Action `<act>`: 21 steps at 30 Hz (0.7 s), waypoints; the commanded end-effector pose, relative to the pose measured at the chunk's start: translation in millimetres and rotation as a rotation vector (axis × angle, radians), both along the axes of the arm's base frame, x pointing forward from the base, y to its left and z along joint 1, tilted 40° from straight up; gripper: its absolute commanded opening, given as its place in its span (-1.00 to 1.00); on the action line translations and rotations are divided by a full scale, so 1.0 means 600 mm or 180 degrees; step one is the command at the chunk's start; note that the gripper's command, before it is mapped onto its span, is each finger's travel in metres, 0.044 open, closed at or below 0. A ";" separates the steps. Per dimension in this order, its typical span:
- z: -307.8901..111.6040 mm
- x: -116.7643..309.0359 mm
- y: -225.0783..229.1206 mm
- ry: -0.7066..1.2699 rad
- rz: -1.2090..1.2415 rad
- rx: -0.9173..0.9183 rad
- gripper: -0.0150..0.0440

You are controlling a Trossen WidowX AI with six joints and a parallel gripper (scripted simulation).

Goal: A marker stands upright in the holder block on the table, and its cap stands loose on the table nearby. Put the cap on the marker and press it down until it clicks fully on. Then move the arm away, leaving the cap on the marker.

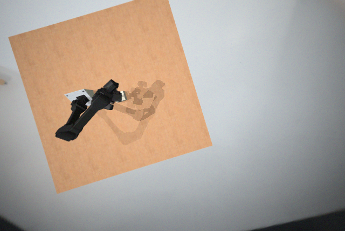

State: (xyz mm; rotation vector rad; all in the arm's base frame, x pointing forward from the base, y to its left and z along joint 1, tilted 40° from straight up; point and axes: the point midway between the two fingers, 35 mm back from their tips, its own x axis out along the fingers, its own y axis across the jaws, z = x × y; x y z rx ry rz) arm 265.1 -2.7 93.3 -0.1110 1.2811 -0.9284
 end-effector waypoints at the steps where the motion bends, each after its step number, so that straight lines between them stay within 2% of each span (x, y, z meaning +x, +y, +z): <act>1: -0.008 -0.002 -0.007 0.0012 0.0008 -0.0005 -0.49; 14: -0.019 -0.003 -0.017 0.0011 0.0007 -0.0008 -0.49; 21: -0.018 -0.003 -0.016 0.0009 -0.0005 -0.0001 0.13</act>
